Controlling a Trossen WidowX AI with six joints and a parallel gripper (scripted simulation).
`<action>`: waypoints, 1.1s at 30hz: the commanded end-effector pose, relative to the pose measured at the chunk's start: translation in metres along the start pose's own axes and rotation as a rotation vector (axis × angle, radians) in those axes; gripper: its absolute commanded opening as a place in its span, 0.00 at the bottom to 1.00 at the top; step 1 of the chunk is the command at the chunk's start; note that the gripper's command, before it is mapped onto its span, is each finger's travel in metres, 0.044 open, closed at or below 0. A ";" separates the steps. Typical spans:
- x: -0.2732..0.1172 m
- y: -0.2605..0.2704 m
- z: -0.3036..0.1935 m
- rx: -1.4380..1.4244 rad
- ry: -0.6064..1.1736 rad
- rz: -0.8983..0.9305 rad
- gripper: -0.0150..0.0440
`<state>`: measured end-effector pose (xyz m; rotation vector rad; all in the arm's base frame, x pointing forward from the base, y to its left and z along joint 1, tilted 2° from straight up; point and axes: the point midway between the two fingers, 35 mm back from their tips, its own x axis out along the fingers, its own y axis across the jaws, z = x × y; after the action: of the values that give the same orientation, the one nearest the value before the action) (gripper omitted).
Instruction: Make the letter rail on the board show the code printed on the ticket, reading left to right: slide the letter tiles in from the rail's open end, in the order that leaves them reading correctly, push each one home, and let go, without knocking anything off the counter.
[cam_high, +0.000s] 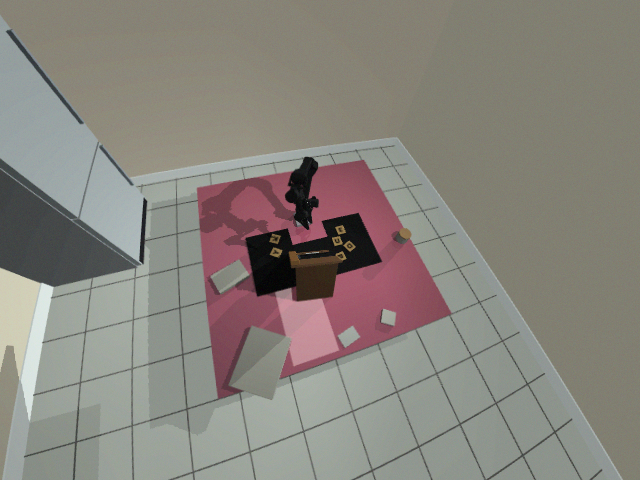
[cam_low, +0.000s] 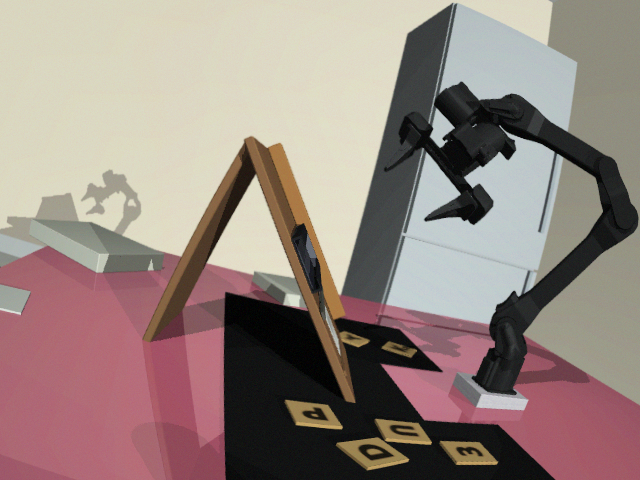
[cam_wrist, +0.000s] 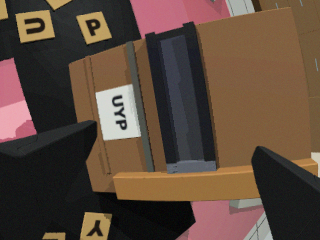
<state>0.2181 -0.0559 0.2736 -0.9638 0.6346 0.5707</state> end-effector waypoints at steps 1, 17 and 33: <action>-0.012 -0.026 -0.001 -0.172 -0.096 0.007 1.00; -0.012 -0.026 -0.001 -0.172 -0.096 0.007 1.00; -0.015 -0.013 0.028 -0.170 -0.098 0.007 1.00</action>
<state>0.2240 -0.0398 0.3028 -1.0829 0.5063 0.6878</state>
